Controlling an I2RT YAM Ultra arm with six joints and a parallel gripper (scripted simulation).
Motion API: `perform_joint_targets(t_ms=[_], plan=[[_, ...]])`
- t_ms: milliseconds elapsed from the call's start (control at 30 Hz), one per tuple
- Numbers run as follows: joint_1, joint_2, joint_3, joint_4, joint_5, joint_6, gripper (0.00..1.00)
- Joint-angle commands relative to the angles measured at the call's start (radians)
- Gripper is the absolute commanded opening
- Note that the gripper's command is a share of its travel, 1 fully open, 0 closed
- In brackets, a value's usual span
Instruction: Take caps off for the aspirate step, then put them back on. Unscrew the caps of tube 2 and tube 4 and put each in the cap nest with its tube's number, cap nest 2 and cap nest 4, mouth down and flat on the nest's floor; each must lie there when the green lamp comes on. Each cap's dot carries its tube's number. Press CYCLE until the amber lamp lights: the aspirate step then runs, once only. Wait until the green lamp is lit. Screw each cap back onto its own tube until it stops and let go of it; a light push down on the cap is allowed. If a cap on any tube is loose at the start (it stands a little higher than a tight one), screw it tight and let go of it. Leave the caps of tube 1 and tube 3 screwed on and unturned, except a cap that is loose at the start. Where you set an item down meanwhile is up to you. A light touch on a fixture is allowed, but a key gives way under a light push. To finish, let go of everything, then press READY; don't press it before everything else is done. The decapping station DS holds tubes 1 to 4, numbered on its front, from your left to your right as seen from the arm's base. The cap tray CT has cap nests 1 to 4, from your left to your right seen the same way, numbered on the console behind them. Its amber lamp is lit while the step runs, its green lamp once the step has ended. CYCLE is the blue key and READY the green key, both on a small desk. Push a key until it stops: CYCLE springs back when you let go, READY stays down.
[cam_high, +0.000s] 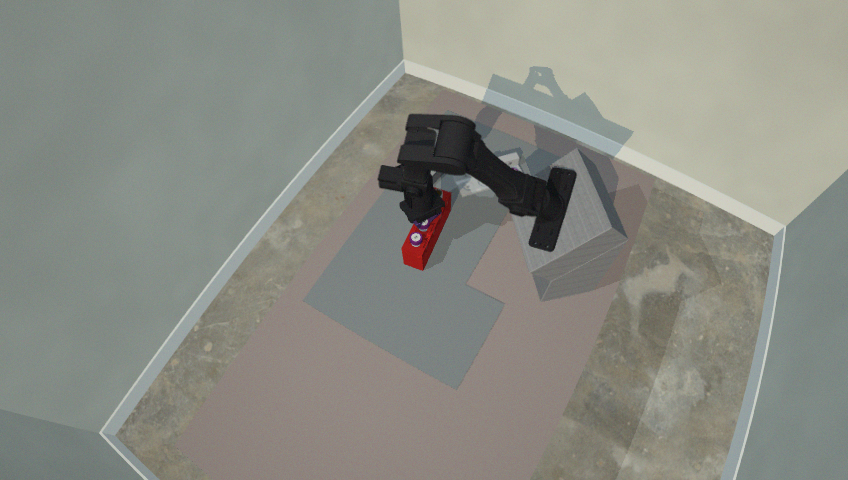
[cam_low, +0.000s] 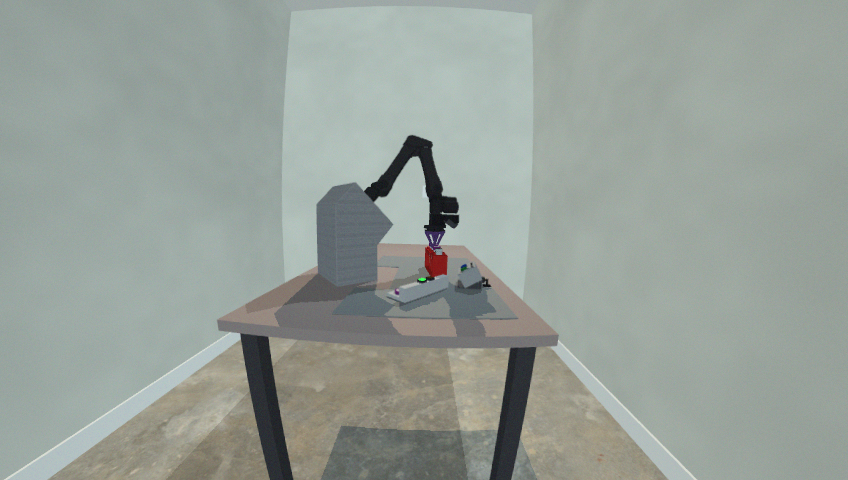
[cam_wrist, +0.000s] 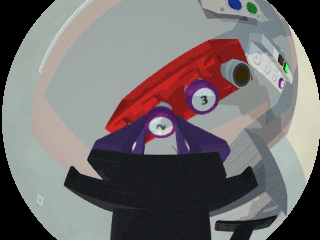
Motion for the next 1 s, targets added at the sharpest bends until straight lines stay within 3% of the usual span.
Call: perform_joint_targets(t_ms=[0,333,400,533,800,833,967], plan=[[-0.002,-0.004,0.000,0.004,0.000,0.252,0.00],[-0.002,-0.003,0.000,0.005,0.000,0.752,0.00],[-0.002,-0.003,0.000,0.005,0.000,0.752,0.00],[-0.001,-0.002,0.000,0.005,0.001,0.943,0.00],[-0.002,-0.002,0.000,0.005,0.001,0.943,0.00],[-0.001,-0.002,0.000,0.005,0.001,0.943,0.49],[-0.001,-0.002,0.000,0.005,0.001,0.943,0.49]])
